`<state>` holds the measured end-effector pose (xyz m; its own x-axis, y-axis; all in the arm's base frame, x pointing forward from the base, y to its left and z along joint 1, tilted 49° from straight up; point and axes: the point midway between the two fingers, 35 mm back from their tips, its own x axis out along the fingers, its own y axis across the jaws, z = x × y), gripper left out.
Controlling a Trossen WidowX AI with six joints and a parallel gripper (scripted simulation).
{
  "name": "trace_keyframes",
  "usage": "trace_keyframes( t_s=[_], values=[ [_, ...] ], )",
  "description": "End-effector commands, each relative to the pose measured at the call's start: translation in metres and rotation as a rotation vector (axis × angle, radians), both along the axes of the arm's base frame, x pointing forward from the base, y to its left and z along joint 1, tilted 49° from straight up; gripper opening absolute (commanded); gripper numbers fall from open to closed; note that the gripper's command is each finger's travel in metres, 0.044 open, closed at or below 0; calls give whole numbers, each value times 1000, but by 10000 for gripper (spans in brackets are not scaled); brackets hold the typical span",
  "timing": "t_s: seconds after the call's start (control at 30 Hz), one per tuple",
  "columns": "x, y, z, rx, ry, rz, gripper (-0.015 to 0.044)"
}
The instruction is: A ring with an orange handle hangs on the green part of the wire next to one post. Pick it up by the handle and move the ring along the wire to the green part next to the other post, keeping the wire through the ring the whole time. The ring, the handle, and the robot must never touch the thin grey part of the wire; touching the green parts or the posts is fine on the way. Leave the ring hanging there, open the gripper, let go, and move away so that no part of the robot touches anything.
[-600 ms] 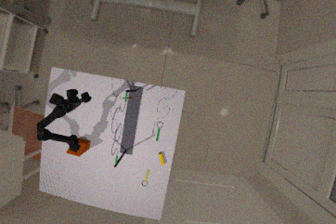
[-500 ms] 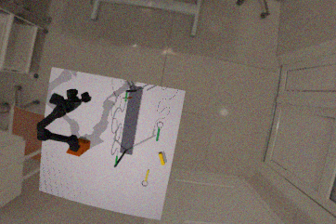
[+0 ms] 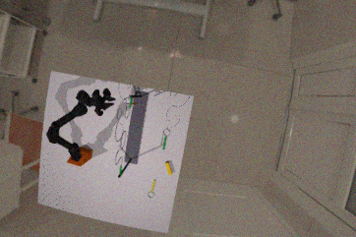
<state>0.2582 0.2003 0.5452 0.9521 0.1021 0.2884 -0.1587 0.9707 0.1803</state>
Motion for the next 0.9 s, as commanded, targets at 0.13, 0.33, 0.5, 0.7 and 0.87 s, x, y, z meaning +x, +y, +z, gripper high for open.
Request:
trace_keyframes(
  t_s=[0.13,0.33,0.5,0.7,0.87],
  values=[
    [12,76,-47,290,150,74,160],
    [3,142,-104,507,259,109,160],
    [-7,178,-145,669,311,103,160],
    [-7,180,-146,675,313,102,160],
    [4,173,-139,676,310,103,160]
  ],
)
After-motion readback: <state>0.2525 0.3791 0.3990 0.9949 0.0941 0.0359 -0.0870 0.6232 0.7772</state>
